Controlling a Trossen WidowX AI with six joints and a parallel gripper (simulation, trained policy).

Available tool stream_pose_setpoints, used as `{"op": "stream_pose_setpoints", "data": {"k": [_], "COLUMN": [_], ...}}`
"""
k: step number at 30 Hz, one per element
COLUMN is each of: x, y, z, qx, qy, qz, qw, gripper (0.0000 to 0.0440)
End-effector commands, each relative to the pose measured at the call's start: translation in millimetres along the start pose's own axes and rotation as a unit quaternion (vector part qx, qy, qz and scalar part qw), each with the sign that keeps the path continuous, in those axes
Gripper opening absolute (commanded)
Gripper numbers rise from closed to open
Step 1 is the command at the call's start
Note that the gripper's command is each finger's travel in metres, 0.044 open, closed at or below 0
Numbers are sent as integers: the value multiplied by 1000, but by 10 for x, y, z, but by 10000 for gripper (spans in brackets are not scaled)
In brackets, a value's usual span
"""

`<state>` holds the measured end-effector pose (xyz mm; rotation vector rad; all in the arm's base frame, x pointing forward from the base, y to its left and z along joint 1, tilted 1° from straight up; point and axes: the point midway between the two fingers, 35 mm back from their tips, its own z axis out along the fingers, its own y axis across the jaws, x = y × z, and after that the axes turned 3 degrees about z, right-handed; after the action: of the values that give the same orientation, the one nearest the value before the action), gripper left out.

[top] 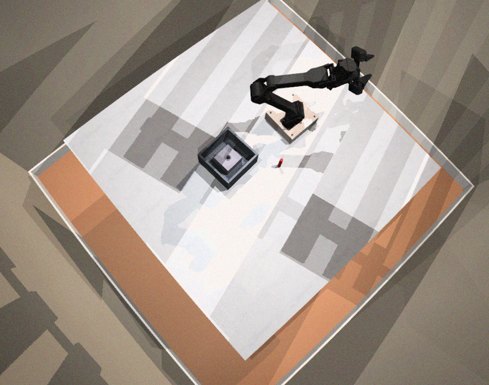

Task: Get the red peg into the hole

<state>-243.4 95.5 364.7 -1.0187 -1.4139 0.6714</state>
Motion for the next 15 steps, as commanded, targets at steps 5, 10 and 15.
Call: {"op": "stream_pose_setpoints", "data": {"k": [5,10,15], "x": [205,360,501], "y": [95,262,435], "z": [-47,-88,-146], "qx": [-17,-42,-63], "qy": [47,85,125], "qz": [64,138,211], "qw": [997,986,967], "gripper": [440,440,440]}}
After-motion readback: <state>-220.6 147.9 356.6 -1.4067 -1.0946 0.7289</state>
